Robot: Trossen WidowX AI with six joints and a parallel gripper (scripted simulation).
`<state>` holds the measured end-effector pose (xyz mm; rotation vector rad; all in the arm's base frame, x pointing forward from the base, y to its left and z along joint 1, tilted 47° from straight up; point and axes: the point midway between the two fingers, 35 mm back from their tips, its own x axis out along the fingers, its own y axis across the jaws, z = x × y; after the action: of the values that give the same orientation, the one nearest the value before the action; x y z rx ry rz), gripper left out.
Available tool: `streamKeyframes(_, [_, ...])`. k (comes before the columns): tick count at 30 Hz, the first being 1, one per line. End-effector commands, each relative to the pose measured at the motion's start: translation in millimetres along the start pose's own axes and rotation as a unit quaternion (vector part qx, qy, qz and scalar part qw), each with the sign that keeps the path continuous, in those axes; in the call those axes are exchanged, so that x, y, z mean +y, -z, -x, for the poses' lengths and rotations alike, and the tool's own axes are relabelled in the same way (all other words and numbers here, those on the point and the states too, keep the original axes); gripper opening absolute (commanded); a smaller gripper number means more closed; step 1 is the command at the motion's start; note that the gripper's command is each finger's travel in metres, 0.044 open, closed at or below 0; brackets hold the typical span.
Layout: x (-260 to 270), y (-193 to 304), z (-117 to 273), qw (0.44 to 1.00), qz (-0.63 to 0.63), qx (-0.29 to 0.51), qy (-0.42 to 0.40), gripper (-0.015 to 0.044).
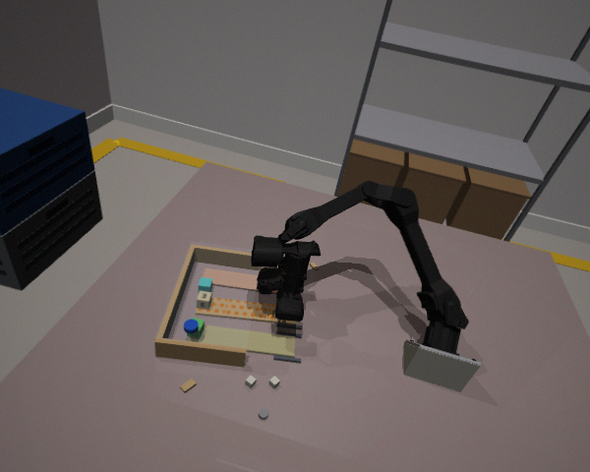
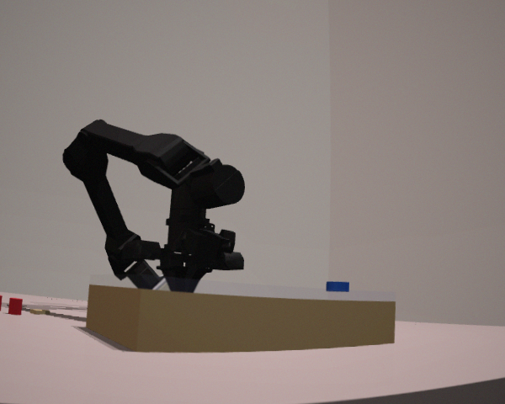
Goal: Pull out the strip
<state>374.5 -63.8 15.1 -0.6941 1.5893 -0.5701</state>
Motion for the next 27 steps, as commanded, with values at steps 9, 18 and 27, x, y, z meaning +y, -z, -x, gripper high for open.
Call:
streamKeyframes(9, [-2.2, 4.2, -15.8, 1.000, 0.004, 0.005, 0.004, 0.0000])
streamKeyframes(18, [-2.2, 4.2, -15.8, 1.000, 0.004, 0.005, 0.004, 0.0000])
streamKeyframes(27, [-2.2, 4.2, -16.3, 1.000, 0.004, 0.005, 0.004, 0.0000])
